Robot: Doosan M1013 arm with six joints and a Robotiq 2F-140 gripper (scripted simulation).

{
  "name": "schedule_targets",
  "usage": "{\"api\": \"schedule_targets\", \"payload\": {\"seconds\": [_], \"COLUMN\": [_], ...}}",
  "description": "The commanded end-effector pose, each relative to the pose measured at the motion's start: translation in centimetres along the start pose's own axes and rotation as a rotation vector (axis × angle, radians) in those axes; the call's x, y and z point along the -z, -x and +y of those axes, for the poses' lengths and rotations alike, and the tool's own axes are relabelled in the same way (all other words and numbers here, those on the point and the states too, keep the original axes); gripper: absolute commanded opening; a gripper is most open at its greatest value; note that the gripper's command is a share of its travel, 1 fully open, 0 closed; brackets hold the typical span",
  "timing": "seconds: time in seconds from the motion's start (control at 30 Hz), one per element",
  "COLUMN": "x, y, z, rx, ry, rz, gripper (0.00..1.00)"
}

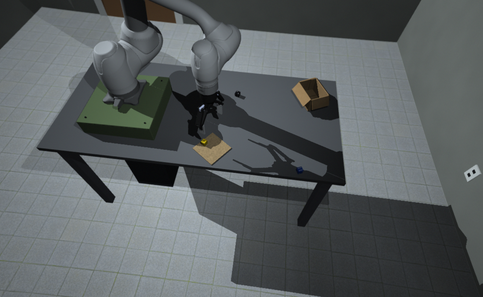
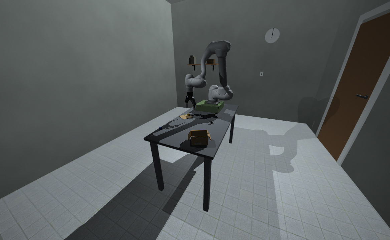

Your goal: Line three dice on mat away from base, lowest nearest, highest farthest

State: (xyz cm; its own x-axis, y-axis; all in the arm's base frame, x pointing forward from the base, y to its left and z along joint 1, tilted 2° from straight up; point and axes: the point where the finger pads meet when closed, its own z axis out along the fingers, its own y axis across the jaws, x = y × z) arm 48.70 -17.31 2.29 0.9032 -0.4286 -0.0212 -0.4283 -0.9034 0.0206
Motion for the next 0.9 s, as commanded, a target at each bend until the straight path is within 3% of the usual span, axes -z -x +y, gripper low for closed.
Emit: {"api": "schedule_targets", "payload": {"seconds": [0.0, 0.03, 0.07, 0.1, 0.13, 0.17, 0.2, 0.23, 0.27, 0.3, 0.33, 0.37, 0.4, 0.43, 0.53, 0.63, 0.83, 0.87], "x": [-0.1, -0.1, -0.1, -0.2, -0.2, -0.3, -0.3, -0.4, -0.4, -0.5, -0.5, -0.6, -0.6, -0.7, -0.7, -1.0, -1.2, -1.2], "y": [-0.8, -0.9, -0.9, -0.9, -0.9, -0.7, -0.7, -0.4, -0.4, 0.2, 0.2, 0.8, 0.8, 1.6, 1.6, 3.7, 4.9, 4.9], "z": [-4.1, -6.9, -6.9, -9.8, -9.8, -12.9, -12.9, -16.0, -16.0, -19.0, -19.0, -21.9, -21.9, -24.5, -24.5, -30.3, -32.8, -32.8], "rx": [0.008, 0.015, 0.015, 0.022, 0.022, 0.029, 0.029, 0.036, 0.036, 0.043, 0.043, 0.049, 0.049, 0.055, 0.055, 0.068, 0.074, 0.074], "ry": [0.002, 0.002, 0.002, 0.002, 0.002, 0.002, 0.002, 0.002, 0.002, 0.002, 0.002, 0.002, 0.002, 0.002, 0.002, 0.003, 0.003, 0.003], "rz": [0.001, 0.001, 0.001, 0.001, 0.001, 0.001, 0.001, 0.001, 0.001, 0.001, 0.001, 0.001, 0.001, 0.001, 0.001, 0.0, 0.0, 0.0], "gripper": [1.0, 1.0, 1.0, 1.0, 1.0, 1.0, 1.0, 1.0, 1.0, 1.0, 1.0, 1.0, 1.0, 1.0, 1.0, 1.0, 1.0, 0.32]}}
